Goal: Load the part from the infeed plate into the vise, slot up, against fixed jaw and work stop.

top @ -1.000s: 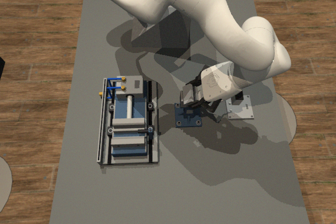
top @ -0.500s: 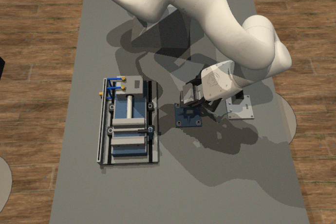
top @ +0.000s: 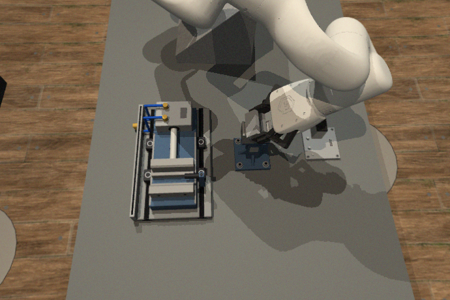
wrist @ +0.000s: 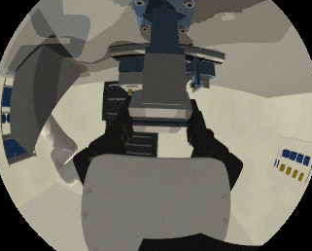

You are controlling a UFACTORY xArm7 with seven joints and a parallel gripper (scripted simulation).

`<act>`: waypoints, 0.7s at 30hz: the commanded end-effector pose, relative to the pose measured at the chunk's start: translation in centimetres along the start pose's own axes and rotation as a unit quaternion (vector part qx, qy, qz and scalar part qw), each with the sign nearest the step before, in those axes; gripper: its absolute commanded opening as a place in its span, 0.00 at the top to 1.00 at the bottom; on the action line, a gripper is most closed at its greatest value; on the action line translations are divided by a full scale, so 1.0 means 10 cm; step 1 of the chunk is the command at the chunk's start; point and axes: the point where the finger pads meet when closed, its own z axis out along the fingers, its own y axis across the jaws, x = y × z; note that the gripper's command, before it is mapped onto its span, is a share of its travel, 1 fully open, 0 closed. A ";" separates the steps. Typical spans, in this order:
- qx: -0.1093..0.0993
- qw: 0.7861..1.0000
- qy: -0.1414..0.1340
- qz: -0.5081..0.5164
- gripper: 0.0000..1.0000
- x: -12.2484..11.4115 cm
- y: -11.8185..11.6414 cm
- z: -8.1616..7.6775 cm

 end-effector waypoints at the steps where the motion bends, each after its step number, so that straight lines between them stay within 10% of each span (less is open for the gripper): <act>1: -0.001 1.000 0.002 0.001 1.00 -0.03 0.01 -0.04; 21: -0.001 1.000 0.002 0.001 1.00 -0.10 0.01 -0.11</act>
